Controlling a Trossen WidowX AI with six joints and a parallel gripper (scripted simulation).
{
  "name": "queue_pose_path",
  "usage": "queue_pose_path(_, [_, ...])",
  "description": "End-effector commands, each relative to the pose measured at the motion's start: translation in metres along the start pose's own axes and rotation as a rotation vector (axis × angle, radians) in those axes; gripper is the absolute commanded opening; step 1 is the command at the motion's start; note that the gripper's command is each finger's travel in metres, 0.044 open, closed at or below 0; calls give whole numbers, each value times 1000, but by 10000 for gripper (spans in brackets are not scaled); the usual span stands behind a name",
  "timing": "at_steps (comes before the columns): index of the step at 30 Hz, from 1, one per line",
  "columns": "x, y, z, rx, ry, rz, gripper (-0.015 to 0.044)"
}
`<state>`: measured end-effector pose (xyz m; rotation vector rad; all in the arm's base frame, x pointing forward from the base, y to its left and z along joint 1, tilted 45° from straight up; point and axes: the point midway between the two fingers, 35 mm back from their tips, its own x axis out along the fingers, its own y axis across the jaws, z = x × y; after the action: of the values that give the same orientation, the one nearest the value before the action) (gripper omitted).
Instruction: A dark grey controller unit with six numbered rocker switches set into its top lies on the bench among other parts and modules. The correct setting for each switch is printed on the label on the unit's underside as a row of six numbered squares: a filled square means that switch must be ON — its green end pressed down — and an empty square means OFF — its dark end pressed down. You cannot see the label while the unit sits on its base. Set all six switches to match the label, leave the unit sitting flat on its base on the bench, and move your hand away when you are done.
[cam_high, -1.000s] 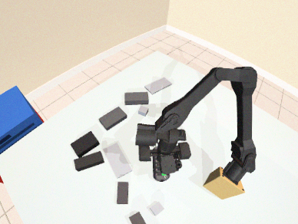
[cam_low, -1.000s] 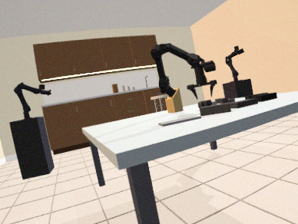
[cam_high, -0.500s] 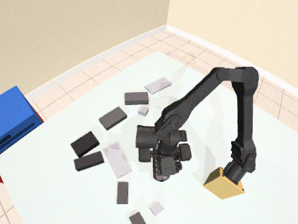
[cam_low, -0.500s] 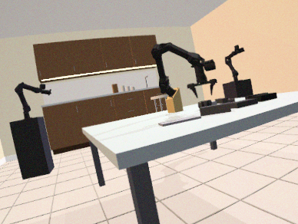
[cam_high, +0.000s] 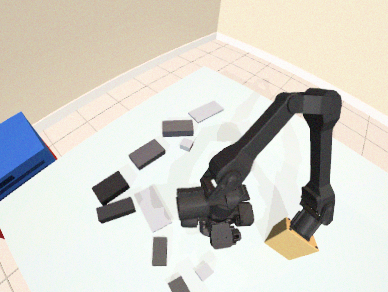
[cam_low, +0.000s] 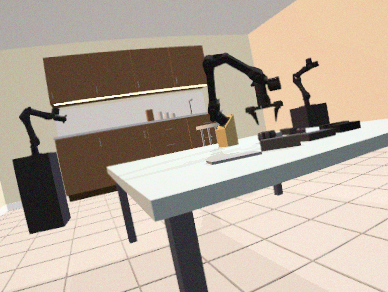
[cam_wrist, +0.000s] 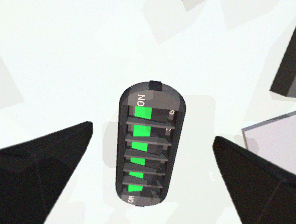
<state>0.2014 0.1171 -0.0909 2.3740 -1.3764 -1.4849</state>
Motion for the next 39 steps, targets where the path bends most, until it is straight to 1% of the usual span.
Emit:
queue_pose_path(1, [7,0,2,0,0,4,440])
queue_pose_path(32, [55,2,1,1,2,4,440])
queue_pose_path(36, [55,2,1,1,2,4,335])
queue_pose_path(39, [55,2,1,1,2,4,315])
